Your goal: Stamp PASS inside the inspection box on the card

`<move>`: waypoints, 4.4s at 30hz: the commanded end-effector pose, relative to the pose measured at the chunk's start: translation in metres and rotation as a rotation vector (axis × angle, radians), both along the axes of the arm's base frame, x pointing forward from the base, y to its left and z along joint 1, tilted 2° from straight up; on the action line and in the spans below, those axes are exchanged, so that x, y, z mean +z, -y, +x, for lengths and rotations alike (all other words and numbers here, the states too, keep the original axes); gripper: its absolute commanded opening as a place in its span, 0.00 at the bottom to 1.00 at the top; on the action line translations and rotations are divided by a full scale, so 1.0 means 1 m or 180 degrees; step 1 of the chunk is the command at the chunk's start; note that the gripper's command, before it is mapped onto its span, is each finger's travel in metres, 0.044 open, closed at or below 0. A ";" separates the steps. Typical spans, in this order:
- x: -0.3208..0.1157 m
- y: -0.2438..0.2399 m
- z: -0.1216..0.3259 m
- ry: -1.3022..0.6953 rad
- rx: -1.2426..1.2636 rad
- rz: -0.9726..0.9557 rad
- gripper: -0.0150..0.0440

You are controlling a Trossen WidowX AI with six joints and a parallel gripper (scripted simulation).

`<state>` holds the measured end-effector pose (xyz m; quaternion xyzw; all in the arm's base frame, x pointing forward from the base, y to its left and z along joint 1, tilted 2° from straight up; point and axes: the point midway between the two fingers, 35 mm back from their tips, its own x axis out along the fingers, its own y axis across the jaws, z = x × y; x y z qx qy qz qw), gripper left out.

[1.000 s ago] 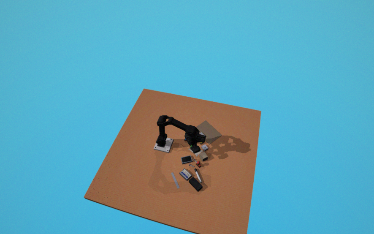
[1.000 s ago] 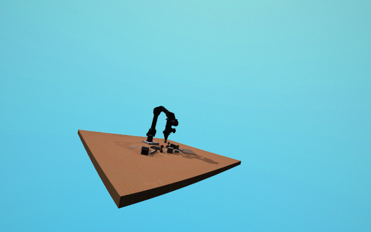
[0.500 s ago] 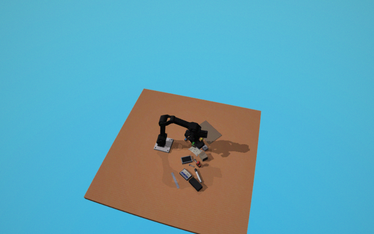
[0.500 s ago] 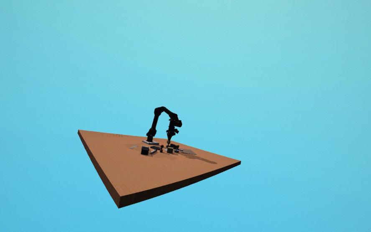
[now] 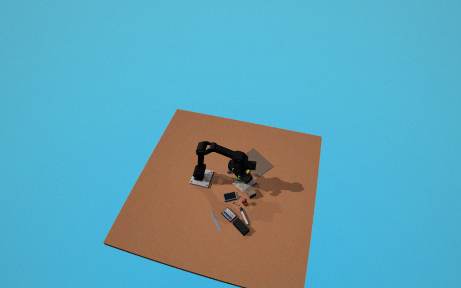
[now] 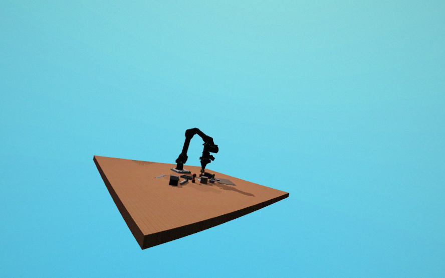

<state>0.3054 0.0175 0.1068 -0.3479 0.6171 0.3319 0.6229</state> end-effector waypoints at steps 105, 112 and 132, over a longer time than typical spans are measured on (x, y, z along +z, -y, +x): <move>-0.060 0.003 -0.001 -0.0005 -0.0001 -0.0008 0.25; -0.061 0.003 -0.001 -0.0005 -0.0001 -0.0008 0.25; -0.062 0.003 -0.001 -0.0005 -0.0001 -0.0008 0.25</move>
